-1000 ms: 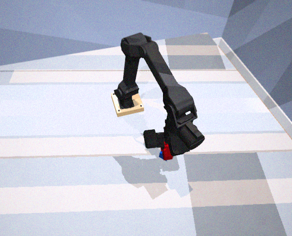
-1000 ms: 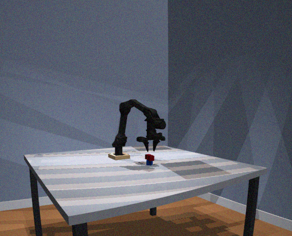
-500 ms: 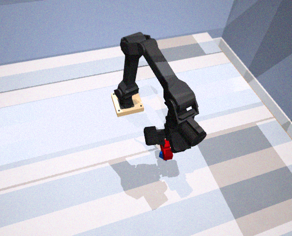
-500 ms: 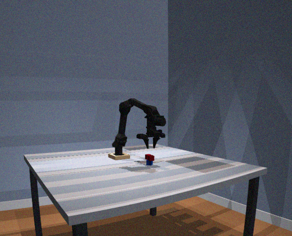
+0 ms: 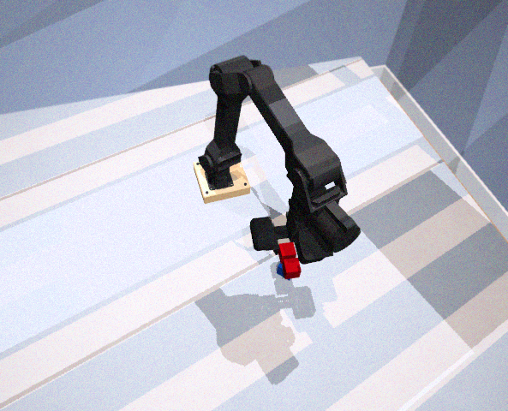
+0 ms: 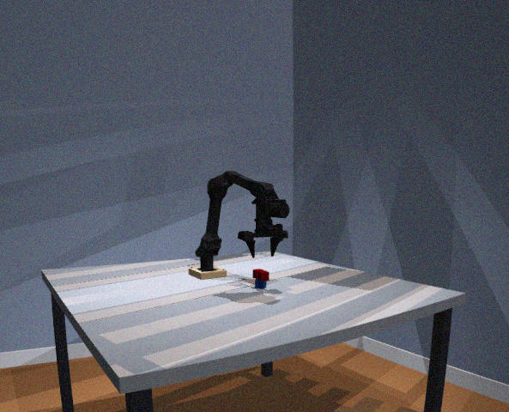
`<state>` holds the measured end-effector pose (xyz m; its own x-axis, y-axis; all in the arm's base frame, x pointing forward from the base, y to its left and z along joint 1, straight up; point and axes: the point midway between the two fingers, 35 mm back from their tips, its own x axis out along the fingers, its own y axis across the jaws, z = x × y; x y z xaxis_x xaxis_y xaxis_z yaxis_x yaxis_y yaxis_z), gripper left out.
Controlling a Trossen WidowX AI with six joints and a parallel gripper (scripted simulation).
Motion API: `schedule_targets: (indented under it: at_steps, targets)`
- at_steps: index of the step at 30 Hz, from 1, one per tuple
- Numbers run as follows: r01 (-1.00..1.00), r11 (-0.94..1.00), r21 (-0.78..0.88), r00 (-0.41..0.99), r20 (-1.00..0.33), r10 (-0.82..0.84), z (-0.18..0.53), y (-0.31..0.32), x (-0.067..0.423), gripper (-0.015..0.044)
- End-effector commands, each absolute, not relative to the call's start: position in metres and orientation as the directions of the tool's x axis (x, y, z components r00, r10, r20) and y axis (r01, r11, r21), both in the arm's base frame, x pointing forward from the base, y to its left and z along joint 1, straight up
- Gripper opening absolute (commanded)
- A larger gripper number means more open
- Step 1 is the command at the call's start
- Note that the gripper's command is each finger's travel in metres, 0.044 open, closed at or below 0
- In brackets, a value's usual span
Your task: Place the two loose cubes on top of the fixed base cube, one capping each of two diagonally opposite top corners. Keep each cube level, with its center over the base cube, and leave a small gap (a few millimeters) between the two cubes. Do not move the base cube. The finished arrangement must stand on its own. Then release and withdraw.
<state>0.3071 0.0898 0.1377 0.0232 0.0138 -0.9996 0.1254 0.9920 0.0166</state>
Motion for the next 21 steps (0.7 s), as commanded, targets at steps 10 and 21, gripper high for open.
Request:
schedule_targets:
  at_steps: [10,21]
  targets:
    - [0.099,0.994,0.038,0.015,-0.999,0.036,0.141,0.178,0.258,0.0400]
    - [0.125,0.992,0.028,0.016,-1.000,0.027,0.141,0.206,0.237,0.0400]
